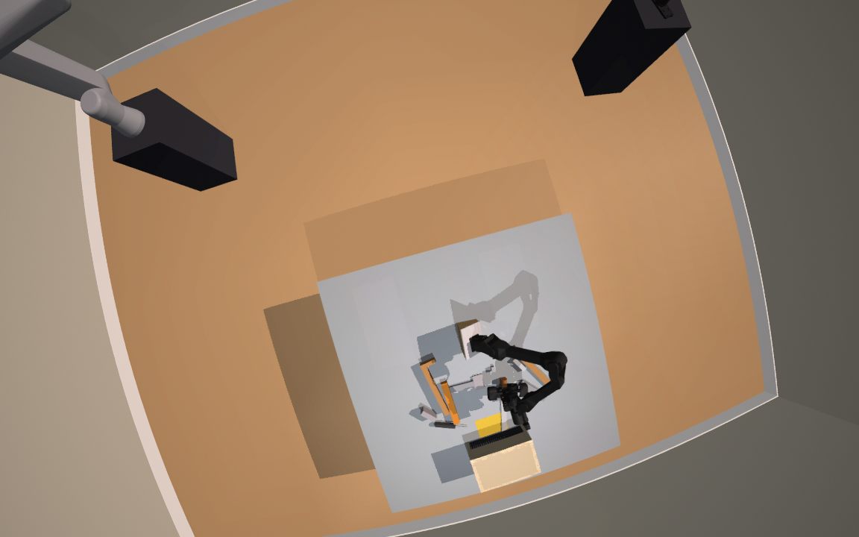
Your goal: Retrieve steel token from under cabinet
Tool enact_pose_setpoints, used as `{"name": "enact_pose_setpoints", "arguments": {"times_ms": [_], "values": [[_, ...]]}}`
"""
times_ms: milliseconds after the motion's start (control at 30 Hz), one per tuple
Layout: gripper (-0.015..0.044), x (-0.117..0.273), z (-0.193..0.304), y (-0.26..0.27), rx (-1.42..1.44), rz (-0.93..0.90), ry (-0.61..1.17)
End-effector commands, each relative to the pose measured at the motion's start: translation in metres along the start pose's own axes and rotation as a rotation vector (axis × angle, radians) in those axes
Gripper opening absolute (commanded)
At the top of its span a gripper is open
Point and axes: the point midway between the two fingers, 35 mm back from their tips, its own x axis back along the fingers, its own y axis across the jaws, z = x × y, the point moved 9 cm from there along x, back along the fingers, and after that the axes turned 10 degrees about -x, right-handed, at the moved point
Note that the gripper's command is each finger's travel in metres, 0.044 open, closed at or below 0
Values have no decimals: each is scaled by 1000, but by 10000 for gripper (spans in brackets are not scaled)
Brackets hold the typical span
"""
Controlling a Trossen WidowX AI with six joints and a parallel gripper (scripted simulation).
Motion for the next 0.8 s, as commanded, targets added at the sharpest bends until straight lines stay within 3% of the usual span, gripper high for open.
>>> {"name": "enact_pose_setpoints", "arguments": {"times_ms": [0, 767], "values": [[0, 0, -6, 2, 7, -4, 0], [0, 1, -31, 6, 8, -4, -1]]}}
